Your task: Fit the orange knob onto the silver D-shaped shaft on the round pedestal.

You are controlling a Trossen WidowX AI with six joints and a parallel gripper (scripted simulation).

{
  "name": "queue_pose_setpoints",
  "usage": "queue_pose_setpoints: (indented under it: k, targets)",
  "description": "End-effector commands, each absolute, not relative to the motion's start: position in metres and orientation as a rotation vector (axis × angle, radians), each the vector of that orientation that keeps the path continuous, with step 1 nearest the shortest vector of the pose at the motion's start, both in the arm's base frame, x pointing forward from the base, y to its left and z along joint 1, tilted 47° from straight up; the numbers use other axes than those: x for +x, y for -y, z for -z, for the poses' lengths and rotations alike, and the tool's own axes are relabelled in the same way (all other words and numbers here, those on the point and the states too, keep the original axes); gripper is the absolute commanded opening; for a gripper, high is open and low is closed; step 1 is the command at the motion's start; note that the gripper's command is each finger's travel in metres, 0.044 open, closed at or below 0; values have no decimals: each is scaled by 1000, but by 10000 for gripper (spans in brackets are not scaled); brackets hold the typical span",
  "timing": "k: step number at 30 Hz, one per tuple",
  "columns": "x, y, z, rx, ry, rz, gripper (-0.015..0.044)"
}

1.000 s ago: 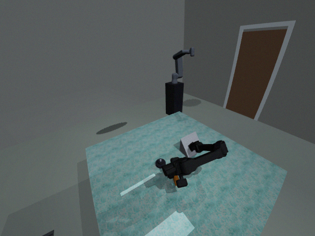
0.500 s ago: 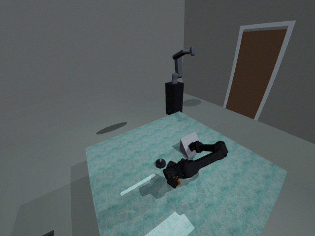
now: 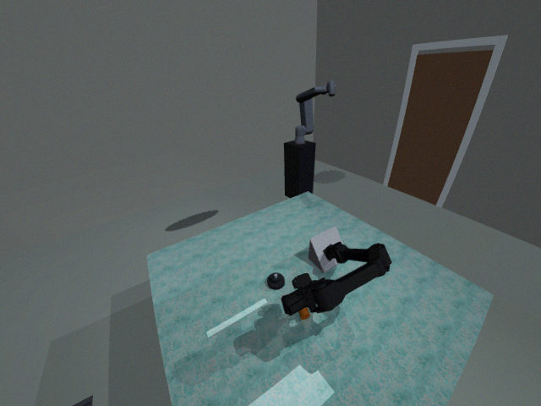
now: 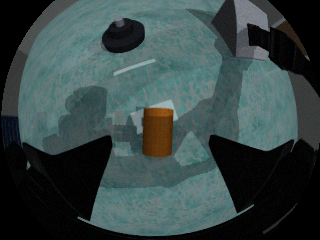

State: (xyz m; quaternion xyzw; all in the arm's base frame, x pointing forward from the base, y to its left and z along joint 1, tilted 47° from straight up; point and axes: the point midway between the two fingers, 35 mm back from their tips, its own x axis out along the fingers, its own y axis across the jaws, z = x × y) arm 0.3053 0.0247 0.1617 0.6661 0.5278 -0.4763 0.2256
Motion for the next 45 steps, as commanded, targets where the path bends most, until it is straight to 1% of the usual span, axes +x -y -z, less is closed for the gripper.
queue_pose_setpoints:
  k: [1, 8, 41, 45]
  targets:
    - [306, -24, -163, 1858, -1431, 1360, 440]
    - [309, -41, -148, 1859, -1432, 1359, 440]
    - [315, -74, -116, 1861, -1434, 1357, 440]
    - [315, -74, -116, 1861, -1434, 1357, 335]
